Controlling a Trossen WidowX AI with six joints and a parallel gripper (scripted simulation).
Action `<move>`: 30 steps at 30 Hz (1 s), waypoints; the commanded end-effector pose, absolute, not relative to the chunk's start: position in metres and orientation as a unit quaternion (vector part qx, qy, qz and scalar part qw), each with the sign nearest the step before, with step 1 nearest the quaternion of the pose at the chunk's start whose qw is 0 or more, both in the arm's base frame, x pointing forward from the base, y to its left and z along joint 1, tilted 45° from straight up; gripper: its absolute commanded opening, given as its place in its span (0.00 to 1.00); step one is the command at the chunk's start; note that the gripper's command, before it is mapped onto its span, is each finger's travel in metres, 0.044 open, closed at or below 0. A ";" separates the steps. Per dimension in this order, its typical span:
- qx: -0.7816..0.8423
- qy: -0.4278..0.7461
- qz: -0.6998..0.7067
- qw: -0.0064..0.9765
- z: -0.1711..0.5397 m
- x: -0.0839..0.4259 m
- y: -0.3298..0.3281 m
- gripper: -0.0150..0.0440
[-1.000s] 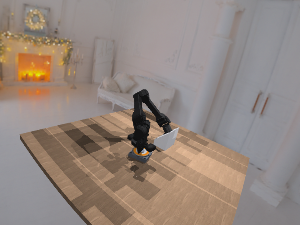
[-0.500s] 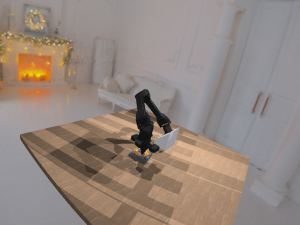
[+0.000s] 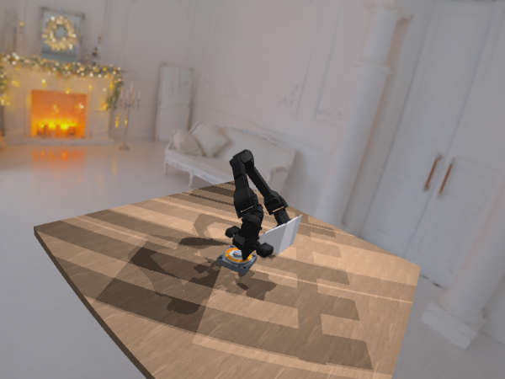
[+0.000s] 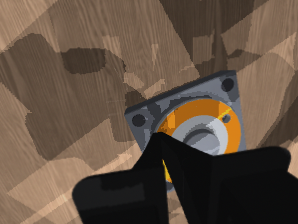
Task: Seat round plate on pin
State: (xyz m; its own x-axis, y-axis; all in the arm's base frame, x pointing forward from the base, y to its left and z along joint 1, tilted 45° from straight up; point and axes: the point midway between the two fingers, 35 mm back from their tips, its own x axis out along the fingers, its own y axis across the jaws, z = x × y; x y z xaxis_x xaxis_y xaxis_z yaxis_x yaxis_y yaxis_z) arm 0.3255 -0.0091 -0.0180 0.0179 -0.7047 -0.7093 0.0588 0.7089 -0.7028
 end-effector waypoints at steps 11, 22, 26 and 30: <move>-0.251 0.643 -0.286 0.665 -0.023 0.309 -0.005 0.25; -0.251 0.643 -0.286 0.664 -0.024 0.302 -0.004 0.25; -0.251 0.643 -0.286 0.664 -0.025 0.300 -0.005 0.25; -0.251 0.643 -0.285 0.664 -0.020 0.301 0.000 0.25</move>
State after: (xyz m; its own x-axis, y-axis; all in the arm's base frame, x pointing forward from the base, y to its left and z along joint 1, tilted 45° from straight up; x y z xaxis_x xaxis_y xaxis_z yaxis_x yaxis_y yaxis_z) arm 0.3026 -0.0035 -0.0228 0.0129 -0.7044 -0.7097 0.0571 0.7091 -0.7028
